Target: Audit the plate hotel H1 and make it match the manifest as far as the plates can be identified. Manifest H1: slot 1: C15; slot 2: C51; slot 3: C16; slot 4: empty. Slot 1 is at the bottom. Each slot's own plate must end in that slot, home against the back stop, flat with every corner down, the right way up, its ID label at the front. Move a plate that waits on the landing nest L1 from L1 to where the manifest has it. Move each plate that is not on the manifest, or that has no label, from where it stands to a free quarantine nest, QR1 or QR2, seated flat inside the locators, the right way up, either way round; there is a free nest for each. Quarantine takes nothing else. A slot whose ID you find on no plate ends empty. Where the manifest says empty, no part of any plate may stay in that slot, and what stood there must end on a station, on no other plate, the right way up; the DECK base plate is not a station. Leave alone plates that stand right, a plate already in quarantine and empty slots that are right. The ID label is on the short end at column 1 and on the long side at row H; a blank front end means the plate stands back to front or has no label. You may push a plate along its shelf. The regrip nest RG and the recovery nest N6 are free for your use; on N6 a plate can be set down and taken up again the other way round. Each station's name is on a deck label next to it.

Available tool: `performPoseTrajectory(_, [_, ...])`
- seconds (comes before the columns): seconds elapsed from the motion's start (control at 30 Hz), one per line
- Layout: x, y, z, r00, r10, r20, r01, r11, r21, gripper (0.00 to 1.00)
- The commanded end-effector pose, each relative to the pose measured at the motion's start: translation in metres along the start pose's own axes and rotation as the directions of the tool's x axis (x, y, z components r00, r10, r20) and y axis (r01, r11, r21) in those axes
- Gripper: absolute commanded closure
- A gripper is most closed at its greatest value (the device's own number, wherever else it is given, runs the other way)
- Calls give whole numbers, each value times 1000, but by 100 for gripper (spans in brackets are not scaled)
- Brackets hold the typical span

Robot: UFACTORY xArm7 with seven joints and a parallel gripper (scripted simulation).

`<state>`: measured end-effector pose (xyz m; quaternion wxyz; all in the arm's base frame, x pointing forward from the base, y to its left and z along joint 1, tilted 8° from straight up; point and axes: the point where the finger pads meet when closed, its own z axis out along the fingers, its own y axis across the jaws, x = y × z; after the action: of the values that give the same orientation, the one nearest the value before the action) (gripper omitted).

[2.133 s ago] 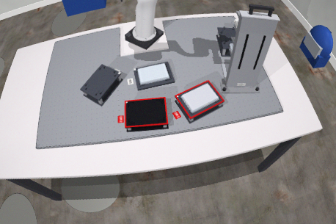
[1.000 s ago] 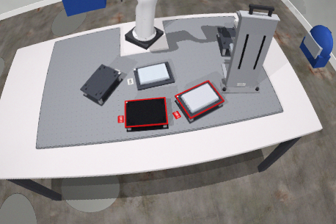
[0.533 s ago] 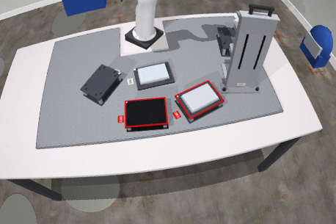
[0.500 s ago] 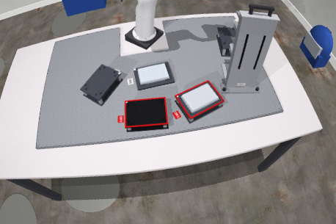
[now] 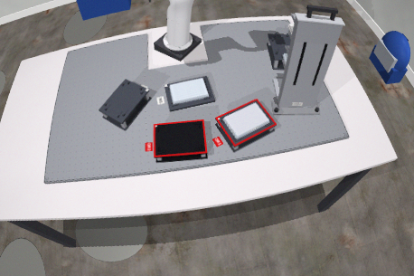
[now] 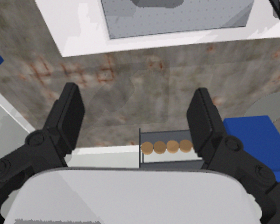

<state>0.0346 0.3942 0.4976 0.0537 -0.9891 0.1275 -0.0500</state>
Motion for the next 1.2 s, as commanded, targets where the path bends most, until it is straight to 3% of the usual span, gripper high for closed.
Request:
performPoseTrajectory(0.0, [0,0,5,1000,0,1,0,1000,5,0])
performPoseTrajectory(1.17, [0,0,57,1000,0,1,0,1000,5,0])
